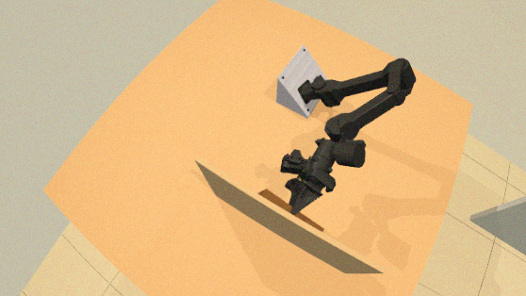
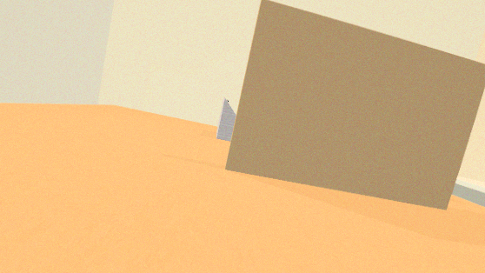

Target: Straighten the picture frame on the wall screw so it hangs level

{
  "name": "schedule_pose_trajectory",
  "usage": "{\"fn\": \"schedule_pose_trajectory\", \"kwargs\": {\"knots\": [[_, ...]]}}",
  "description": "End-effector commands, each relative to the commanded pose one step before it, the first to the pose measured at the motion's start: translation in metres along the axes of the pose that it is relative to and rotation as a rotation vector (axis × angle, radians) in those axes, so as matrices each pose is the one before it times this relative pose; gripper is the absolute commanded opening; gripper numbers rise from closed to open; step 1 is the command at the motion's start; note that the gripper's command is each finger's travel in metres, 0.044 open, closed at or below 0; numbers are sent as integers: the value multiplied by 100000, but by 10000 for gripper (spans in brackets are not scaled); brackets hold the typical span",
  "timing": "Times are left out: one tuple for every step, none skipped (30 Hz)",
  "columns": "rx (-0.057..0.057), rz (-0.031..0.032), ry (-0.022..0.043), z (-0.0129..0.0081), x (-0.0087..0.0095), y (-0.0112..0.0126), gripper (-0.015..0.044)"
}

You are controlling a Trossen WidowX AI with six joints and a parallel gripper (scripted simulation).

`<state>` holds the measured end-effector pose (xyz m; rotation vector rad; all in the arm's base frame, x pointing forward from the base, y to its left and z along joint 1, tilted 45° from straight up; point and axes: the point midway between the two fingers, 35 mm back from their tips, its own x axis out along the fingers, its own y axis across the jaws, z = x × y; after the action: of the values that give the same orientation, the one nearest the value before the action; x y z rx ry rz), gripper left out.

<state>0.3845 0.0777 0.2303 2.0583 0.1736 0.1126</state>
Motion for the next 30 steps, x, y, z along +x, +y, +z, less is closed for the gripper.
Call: {"fn": "schedule_pose_trajectory", "kwargs": {"knots": [[346, -81, 341, -77, 18, -11, 96], [0, 0, 0, 0, 0, 0, 89], [0, 0, 0, 0, 0, 0, 83], [0, 0, 0, 0, 0, 0, 76], [0, 0, 0, 0, 0, 0, 69], [0, 0, 0, 0, 0, 0, 63], [0, 0, 0, 0, 0, 0, 56], [0, 0, 0, 0, 0, 0, 30], [0, 0, 0, 0, 0, 0, 3], [0, 0, 0, 0, 0, 0, 0], [0, 0, 0, 0, 0, 0, 0], [0, 0, 0, 0, 0, 0, 0], [0, 0, 0, 0, 0, 0, 0], [0, 0, 0, 3, 0, 4, 0], [0, 0, 0, 4, 0, 8, 0], [-1, 0, 0, 6, -1, 13, 0], [-1, 0, 0, 7, -1, 18, 0], [-1, 0, 0, 7, -1, 21, 0], [-1, 0, 0, 7, -1, 24, 0], [-1, 0, 0, 7, -1, 28, 0], [-1, 0, 0, 7, -1, 31, 0], [-1, 0, 0, 7, -1, 30, 0], [-1, 0, 0, 6, -1, 31, 0], [-1, 0, 0, 6, -1, 29, 0], [-1, 0, 0, 5, -1, 30, 0], [-1, 0, 0, 5, -1, 32, 0], [-1, 0, 0, 4, 0, 29, 0], [-1, 0, 0, 4, 0, 31, 0], [-1, 0, 0, 3, 0, 28, 0], [-1, 0, 0, 3, 0, 30, 0]]}}
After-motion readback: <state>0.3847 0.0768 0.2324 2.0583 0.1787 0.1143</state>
